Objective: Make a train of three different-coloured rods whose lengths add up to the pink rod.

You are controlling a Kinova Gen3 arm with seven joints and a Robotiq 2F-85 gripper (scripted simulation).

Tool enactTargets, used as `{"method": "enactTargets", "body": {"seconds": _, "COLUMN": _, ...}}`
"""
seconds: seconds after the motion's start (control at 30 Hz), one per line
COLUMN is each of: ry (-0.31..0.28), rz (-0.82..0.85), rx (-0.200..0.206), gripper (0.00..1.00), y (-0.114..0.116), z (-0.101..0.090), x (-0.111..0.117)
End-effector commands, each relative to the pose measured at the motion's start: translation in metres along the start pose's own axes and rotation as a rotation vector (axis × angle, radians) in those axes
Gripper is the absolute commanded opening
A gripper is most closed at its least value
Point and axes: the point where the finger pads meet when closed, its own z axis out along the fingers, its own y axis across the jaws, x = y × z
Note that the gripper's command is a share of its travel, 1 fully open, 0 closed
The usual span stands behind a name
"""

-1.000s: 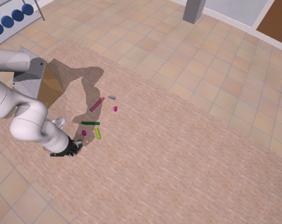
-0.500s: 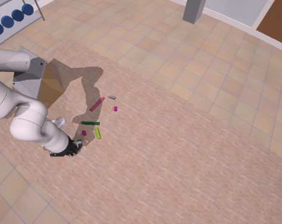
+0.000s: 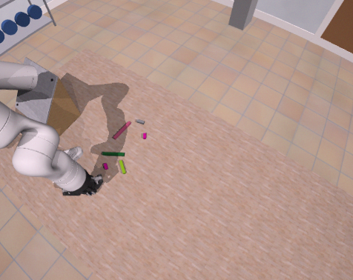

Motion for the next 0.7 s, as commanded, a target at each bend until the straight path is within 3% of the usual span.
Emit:
{"method": "enactTargets", "body": {"seconds": 0.0, "ry": -0.005, "rz": -0.011, "rx": -0.003, "gripper": 0.05, "y": -0.002, "z": 0.001, "x": -0.002}}
{"method": "enactTargets", "body": {"seconds": 0.67, "ry": -0.008, "rz": -0.010, "rx": -0.005, "gripper": 0.05, "y": -0.001, "z": 0.012, "x": -0.004}}
